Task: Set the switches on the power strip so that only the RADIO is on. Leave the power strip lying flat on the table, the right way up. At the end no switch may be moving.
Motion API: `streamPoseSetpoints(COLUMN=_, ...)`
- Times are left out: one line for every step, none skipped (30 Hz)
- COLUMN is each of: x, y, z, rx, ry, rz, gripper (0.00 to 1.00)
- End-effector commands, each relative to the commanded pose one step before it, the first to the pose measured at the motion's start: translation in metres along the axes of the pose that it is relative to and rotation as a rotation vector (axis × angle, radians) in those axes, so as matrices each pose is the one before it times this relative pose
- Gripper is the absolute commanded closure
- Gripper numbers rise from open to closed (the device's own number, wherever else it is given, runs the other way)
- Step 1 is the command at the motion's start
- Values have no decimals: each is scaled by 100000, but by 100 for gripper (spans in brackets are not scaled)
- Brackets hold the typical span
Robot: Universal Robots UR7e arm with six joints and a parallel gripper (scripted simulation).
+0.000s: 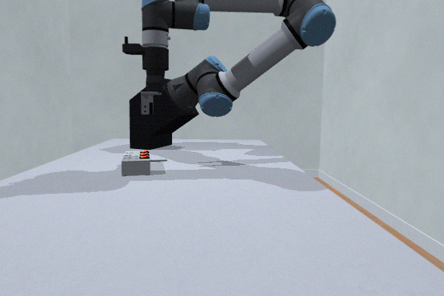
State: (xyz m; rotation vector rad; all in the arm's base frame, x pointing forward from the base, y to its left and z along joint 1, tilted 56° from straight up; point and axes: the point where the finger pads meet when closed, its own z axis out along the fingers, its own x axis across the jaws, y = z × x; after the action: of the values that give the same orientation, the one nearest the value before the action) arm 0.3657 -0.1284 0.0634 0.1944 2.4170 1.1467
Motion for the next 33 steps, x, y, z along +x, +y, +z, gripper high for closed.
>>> streamPoseSetpoints(x=-187, y=-117, z=-16, rx=117, ry=92, rz=1504, gripper=0)
streamPoseSetpoints(x=-46, y=-21, z=6, rx=50, ry=-20, rz=670, gripper=0)
streamPoseSetpoints(x=-33, y=-15, z=29, rx=18, ry=-10, rz=848, gripper=0)
streamPoseSetpoints(x=0, y=0, z=0, rx=0, ry=0, rz=0, gripper=0)
streamPoseSetpoints(x=0, y=0, z=0, rx=0, ry=0, rz=0, gripper=0)
streamPoseSetpoints(x=-34, y=-19, z=34, rx=26, ry=8, rz=1001, gripper=0)
streamPoseSetpoints(x=-39, y=-21, z=40, rx=30, ry=9, rz=1160, gripper=0)
streamPoseSetpoints(x=-45, y=-22, z=46, rx=33, ry=9, rz=1322, gripper=0)
streamPoseSetpoints(x=-51, y=-24, z=52, rx=37, ry=9, rz=1488, gripper=0)
streamPoseSetpoints(x=-57, y=-24, z=59, rx=40, ry=9, rz=1655, gripper=0)
streamPoseSetpoints(x=-63, y=-24, z=65, rx=43, ry=9, rz=1822, gripper=0)
streamPoseSetpoints(x=-70, y=-24, z=72, rx=46, ry=9, rz=1987, gripper=0)
streamPoseSetpoints(x=-76, y=-22, z=79, rx=48, ry=8, rz=2150, gripper=0)
streamPoseSetpoints(x=-82, y=-20, z=86, rx=50, ry=7, rz=2310, gripper=0)
streamPoseSetpoints(x=-88, y=-17, z=93, rx=52, ry=5, rz=2465, gripper=0)
streamPoseSetpoints(x=-94, y=-12, z=100, rx=52, ry=4, rz=2614, gripper=0)
streamPoseSetpoints(x=-100, y=-7, z=107, rx=52, ry=2, rz=2757, gripper=0)
streamPoseSetpoints(x=-105, y=-1, z=114, rx=52, ry=0, rz=2892, gripper=0)
streamPoseSetpoints(x=-109, y=6, z=121, rx=51, ry=-1, rz=3019, gripper=0)
streamPoseSetpoints(x=-113, y=14, z=127, rx=49, ry=-3, rz=3138, gripper=0)
streamPoseSetpoints(x=0, y=0, z=0, rx=0, ry=0, rz=0, gripper=0)
streamPoseSetpoints(x=0, y=0, z=0, rx=0, ry=0, rz=0, gripper=0)
streamPoseSetpoints(x=-116, y=22, z=134, rx=46, ry=-5, rz=3247, gripper=0)
streamPoseSetpoints(x=-118, y=32, z=140, rx=43, ry=-7, rz=3345, gripper=0)
streamPoseSetpoints(x=-119, y=42, z=146, rx=40, ry=-8, rz=3434, gripper=0)
streamPoseSetpoints(x=-119, y=52, z=152, rx=35, ry=-9, rz=3511, gripper=0)
streamPoseSetpoints(x=-119, y=62, z=158, rx=31, ry=-9, rz=3576, gripper=0)
streamPoseSetpoints(x=-117, y=73, z=163, rx=26, ry=-9, rz=3630, gripper=0)
streamPoseSetpoints(x=-114, y=84, z=168, rx=21, ry=-9, rz=3672, gripper=0)
streamPoseSetpoints(x=-110, y=94, z=172, rx=15, ry=-8, rz=3701, gripper=0)
streamPoseSetpoints(x=-106, y=104, z=175, rx=10, ry=-6, rz=3718, gripper=0)
streamPoseSetpoints(x=-100, y=114, z=179, rx=5, ry=-4, rz=3723, gripper=0)
streamPoseSetpoints(x=-94, y=123, z=181, rx=0, ry=-2, rz=3715, gripper=0)
